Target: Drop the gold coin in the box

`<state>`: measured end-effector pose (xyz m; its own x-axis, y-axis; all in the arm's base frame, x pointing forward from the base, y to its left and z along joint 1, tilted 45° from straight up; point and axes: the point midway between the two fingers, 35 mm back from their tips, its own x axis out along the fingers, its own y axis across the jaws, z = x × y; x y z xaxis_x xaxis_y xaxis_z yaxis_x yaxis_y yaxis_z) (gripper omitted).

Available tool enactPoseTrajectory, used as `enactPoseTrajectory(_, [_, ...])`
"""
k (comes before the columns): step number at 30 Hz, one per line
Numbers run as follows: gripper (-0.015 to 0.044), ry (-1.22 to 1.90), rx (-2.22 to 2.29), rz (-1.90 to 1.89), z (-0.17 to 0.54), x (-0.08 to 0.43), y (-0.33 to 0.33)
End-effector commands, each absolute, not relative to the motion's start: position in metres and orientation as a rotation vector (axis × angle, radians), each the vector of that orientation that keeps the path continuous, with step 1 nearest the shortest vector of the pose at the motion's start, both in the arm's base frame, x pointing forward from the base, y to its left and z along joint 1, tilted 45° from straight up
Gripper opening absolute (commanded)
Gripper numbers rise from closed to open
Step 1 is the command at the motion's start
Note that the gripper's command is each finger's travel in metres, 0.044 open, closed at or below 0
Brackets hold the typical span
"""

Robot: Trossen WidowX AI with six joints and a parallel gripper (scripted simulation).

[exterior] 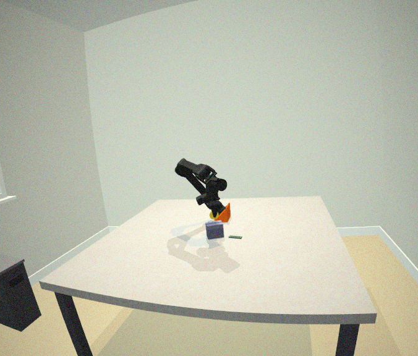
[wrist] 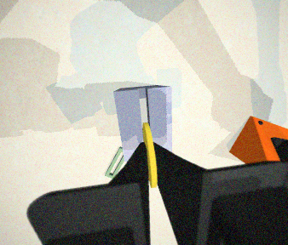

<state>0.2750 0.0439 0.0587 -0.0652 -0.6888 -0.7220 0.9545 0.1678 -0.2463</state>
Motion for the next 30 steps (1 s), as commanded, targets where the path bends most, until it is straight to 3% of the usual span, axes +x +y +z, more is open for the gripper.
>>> enactPoseTrajectory(1, [0.0, 0.865, 0.396, -1.404, 0.059, 0.2754, 0.0441])
enactPoseTrajectory(30, [0.0, 0.872, 0.396, -1.398, 0.0583, 0.2723, 0.0373])
